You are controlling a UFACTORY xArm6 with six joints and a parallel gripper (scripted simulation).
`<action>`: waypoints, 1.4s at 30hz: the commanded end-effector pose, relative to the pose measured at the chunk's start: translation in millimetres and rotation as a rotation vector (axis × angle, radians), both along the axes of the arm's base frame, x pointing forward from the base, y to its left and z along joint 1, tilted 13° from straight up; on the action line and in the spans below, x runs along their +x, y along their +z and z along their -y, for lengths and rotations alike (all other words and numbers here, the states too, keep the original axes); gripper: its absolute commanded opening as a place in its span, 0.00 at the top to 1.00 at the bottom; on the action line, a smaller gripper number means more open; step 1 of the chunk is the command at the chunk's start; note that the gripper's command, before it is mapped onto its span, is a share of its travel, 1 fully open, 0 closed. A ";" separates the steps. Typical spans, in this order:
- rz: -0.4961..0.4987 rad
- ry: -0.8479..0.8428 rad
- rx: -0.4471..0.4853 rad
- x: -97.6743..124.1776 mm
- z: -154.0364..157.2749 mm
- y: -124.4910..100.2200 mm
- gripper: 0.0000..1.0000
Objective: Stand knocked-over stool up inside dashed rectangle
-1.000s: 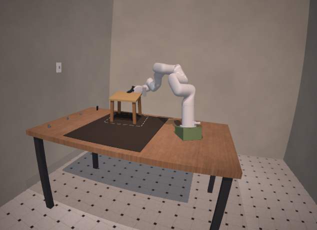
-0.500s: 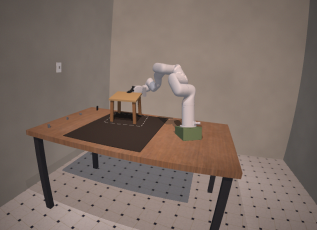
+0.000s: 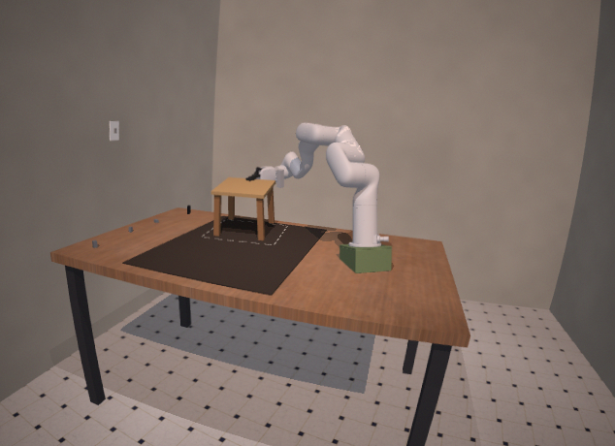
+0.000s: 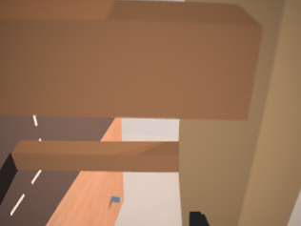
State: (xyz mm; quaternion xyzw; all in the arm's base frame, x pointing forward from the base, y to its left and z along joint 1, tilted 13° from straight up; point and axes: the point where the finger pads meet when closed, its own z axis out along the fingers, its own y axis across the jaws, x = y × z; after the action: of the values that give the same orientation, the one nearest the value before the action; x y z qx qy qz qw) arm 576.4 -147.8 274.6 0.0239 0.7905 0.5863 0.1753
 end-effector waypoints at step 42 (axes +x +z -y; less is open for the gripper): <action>-0.025 0.011 0.110 9.3 28.1 -12.8 0.79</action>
State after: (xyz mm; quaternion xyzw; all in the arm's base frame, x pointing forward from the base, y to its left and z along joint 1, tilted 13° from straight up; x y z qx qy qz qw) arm 584.7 -173.9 259.9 0.0375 0.7611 0.6276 0.1599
